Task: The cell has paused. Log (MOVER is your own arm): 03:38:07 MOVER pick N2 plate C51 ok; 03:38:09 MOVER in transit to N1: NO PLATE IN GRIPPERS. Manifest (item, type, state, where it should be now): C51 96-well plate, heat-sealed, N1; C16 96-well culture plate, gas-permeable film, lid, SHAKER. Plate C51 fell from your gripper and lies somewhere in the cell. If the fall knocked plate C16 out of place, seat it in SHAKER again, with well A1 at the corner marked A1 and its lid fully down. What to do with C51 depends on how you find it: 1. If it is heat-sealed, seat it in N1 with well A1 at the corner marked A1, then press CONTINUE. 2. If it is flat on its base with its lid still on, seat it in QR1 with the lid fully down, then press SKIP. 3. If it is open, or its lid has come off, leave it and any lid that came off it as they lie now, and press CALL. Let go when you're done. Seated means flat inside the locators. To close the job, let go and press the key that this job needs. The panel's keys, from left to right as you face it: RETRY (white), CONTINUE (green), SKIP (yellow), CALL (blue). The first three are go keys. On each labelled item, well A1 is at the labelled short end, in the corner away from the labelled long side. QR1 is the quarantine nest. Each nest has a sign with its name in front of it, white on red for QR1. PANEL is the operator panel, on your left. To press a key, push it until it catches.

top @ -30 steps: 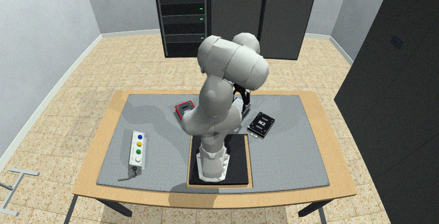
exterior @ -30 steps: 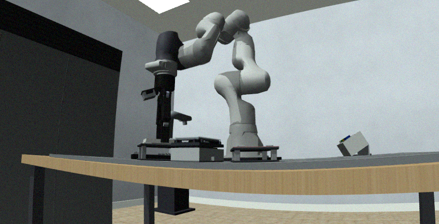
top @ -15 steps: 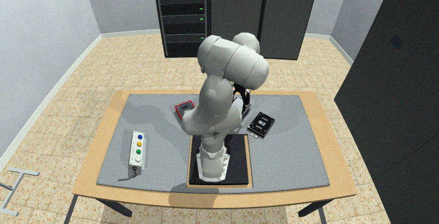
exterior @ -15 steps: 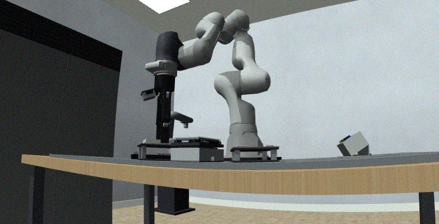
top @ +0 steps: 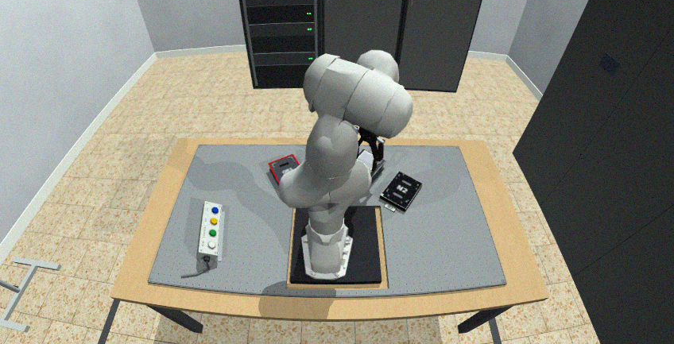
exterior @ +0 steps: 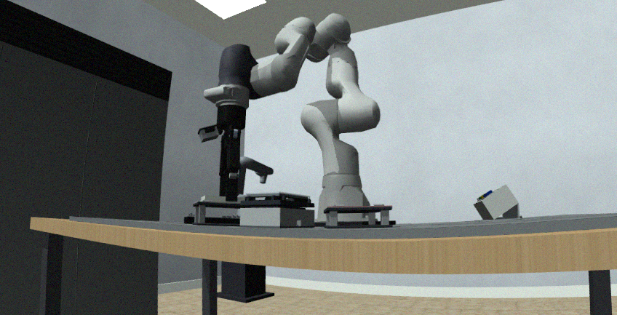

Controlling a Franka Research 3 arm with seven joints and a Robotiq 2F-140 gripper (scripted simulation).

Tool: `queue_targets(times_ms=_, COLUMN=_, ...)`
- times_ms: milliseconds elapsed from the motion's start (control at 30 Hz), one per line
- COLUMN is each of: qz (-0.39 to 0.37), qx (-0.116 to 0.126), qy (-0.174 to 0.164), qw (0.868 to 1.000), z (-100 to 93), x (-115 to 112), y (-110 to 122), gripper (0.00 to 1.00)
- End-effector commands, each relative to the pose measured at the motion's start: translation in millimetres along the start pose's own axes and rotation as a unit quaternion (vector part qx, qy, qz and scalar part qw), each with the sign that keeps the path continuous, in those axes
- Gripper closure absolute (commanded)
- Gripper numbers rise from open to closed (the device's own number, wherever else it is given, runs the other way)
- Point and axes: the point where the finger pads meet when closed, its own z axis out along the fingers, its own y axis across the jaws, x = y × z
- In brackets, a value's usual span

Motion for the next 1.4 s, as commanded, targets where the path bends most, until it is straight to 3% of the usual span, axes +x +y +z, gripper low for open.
queue_targets(times_ms=0, qz=-0.003, qx=0.000, qy=0.000, qw=1.000, z=0.7, x=0.0, y=-0.5, gripper=0.90)
queue_targets(times_ms=1033, qz=-0.003, qx=0.000, qy=0.000, qw=1.000, z=0.7, x=0.0, y=-0.5, gripper=0.90)
queue_targets(times_ms=1067, qz=-0.003, qx=0.000, qy=0.000, qw=1.000, z=0.7, x=0.0, y=-0.5, gripper=0.30)
queue_targets(times_ms=1367, qz=-0.003, qx=0.000, qy=0.000, qw=1.000, z=0.7, x=0.0, y=-0.5, gripper=0.30)
